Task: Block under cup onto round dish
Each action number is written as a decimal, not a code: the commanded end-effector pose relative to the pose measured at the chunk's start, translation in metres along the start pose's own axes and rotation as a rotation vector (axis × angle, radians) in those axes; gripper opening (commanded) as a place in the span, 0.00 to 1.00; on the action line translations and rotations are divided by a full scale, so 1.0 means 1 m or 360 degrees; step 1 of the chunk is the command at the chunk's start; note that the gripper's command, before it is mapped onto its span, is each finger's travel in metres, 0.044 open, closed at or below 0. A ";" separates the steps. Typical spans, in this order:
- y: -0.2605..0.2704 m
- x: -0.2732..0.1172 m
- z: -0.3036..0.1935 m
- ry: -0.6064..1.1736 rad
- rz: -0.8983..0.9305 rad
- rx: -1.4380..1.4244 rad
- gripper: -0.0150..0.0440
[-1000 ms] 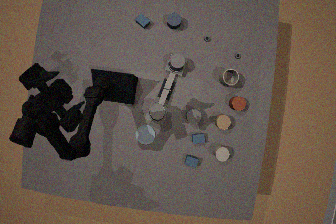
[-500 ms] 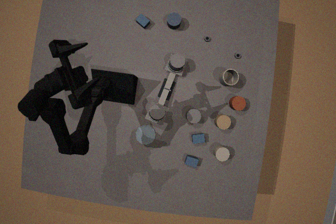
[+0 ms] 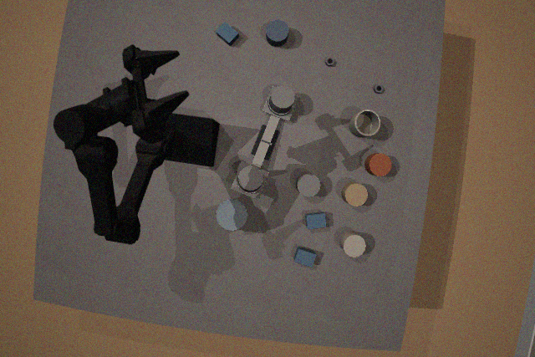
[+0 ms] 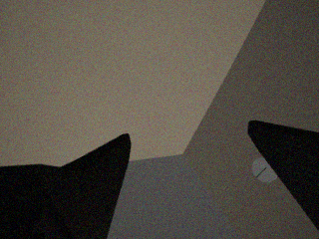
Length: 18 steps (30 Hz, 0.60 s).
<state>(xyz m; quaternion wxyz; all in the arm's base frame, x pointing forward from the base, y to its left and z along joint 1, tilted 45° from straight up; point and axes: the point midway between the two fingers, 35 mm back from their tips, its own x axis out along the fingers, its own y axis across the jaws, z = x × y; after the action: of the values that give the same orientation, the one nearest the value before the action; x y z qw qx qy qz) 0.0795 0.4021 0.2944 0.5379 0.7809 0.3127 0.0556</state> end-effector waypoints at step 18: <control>-0.066 0.038 0.098 -0.0444 -0.0290 -0.1042 1.00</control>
<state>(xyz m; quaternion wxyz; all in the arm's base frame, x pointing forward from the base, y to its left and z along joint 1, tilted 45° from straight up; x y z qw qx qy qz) 0.1169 0.3677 0.2034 0.7658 0.5817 0.2741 0.0090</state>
